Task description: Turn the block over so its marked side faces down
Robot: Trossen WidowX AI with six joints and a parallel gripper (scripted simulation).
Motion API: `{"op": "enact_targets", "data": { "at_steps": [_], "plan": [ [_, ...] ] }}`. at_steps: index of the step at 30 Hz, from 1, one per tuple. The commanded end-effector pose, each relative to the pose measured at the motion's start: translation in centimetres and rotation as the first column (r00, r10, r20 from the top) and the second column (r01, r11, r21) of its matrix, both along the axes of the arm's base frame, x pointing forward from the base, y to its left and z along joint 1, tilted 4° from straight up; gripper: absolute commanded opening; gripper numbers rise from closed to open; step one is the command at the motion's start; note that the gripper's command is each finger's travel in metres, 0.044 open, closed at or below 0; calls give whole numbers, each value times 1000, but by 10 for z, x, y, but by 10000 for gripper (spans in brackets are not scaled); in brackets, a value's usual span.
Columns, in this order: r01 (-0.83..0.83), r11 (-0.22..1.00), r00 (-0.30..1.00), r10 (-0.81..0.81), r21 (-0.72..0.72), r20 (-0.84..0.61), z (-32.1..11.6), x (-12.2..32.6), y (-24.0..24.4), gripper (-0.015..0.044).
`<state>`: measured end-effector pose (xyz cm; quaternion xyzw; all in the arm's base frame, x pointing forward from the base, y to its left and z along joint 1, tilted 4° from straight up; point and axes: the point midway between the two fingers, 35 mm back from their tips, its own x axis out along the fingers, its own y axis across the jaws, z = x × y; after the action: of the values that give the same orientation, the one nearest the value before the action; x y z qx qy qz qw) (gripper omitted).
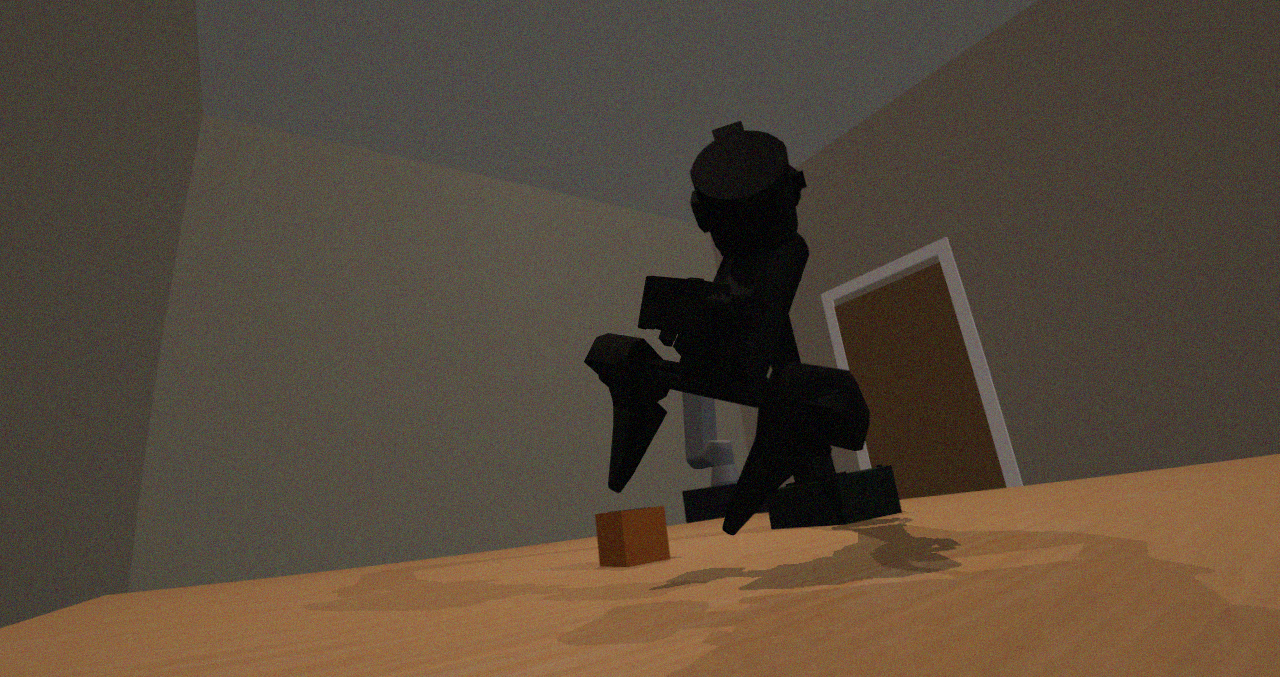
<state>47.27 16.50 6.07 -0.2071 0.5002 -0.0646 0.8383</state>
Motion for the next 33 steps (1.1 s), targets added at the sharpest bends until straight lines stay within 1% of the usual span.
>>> {"op": "enact_targets", "data": {
  "at_steps": [1,2,6,8,13,16,18,24,25,28,33],
  "plan": [
    [4,1000,1000,-4,3,-5,1,-1,-3,426],
    [16,1000,1000,-16,13,-21,3,-3,-12,440],
    [120,988,985,-106,95,-136,22,-26,-76,440],
    [162,979,974,-139,127,-178,28,-39,-97,440],
    [316,918,920,-235,239,-313,50,-92,-159,440],
    [408,860,879,-281,306,-384,61,-128,-185,440],
    [430,844,869,-291,321,-400,64,-137,-189,440],
    [430,844,869,-291,321,-400,64,-138,-191,440],
    [430,844,869,-291,321,-400,61,-138,-191,440],
    [430,844,869,-291,321,-400,31,-135,-192,440],
    [430,844,869,-291,321,-400,29,-135,-192,440]
  ]
}}
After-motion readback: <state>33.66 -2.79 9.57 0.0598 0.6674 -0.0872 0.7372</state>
